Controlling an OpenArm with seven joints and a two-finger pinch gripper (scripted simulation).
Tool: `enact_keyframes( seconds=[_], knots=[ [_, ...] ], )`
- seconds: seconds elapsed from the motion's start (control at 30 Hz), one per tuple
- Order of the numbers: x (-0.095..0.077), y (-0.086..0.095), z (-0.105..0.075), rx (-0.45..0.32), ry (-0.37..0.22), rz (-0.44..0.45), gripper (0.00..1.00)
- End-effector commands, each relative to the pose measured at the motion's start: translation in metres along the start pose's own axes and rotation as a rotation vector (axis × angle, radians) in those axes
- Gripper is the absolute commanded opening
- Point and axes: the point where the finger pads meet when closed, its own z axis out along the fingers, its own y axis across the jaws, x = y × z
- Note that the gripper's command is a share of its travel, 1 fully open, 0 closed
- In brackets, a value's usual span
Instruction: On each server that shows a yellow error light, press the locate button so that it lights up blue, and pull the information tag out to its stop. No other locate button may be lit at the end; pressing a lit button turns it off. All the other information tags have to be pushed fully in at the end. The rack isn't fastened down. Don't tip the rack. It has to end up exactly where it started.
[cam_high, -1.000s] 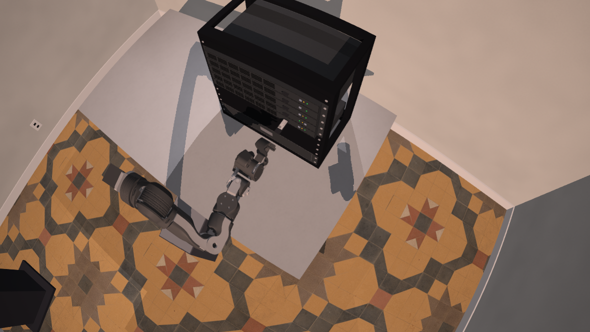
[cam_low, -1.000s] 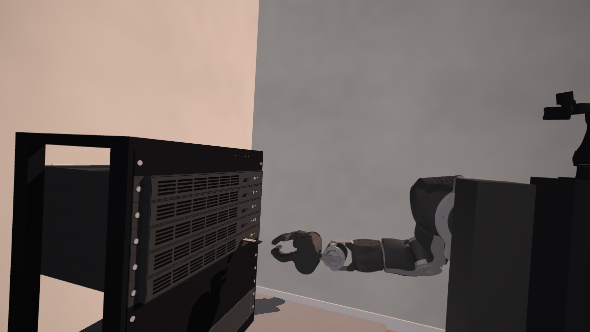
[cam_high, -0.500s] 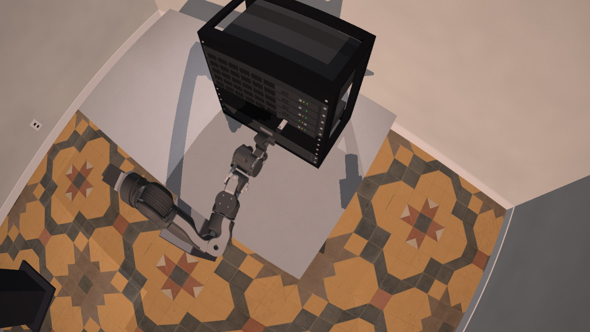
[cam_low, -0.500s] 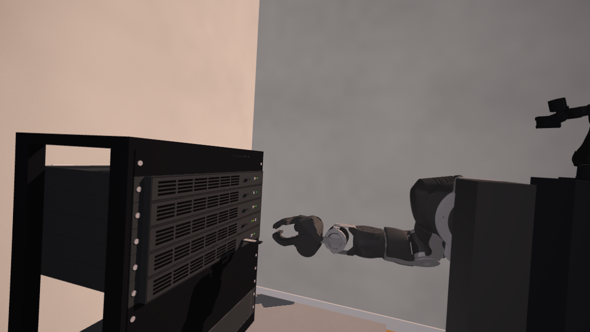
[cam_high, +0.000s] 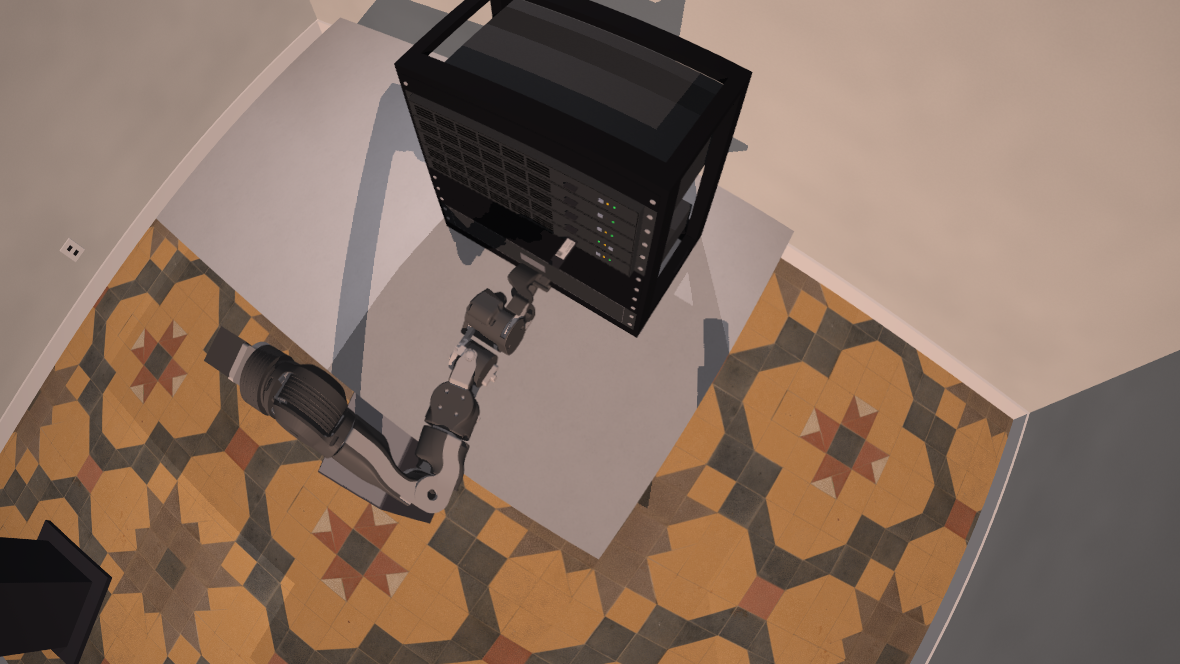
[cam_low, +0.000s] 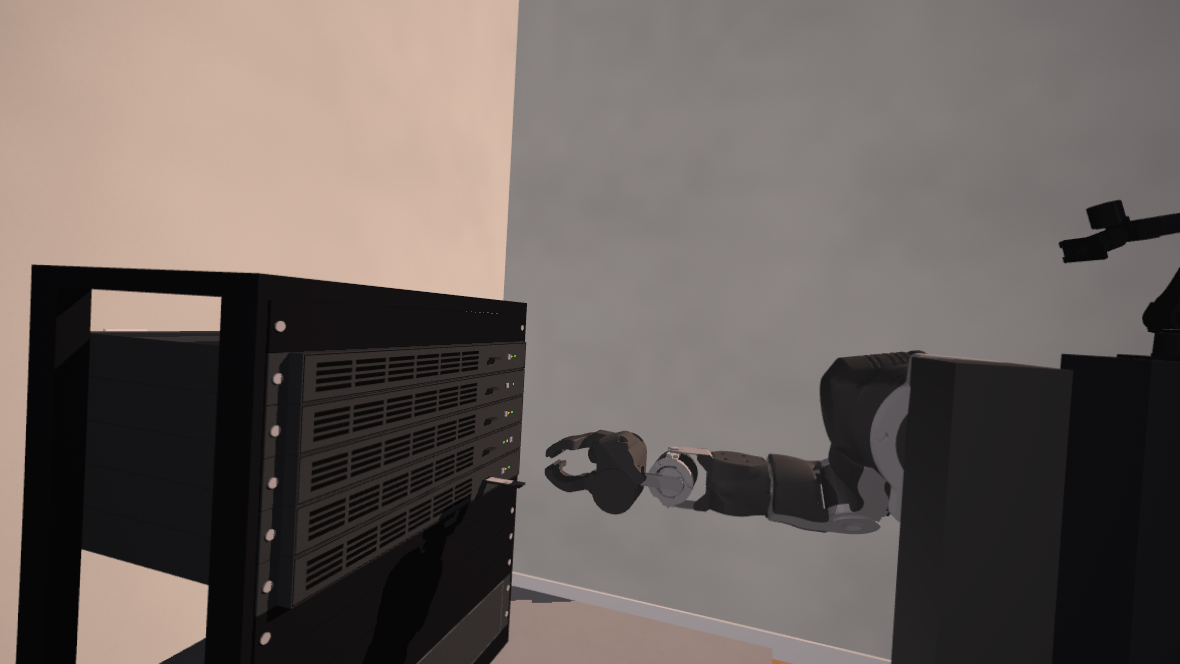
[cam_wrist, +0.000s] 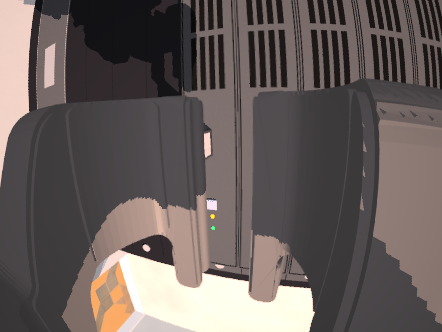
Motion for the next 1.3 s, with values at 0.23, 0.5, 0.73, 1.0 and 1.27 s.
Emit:
enact_keyframes(
  seconds=[0.23,0.5,0.73,1.0,1.27],
  knots=[
    [-0.002,0.000,0.000,0.000,-0.004,0.000,0.10],
    [-0.002,0.000,0.000,0.000,-0.004,0.000,0.10],
    [-0.002,0.000,0.001,-0.001,-0.005,0.000,0.10],
    [-0.001,-0.002,0.011,0.004,-0.001,0.000,0.10],
    [-0.002,0.000,0.039,-0.001,-0.004,0.001,0.10]
  ],
)
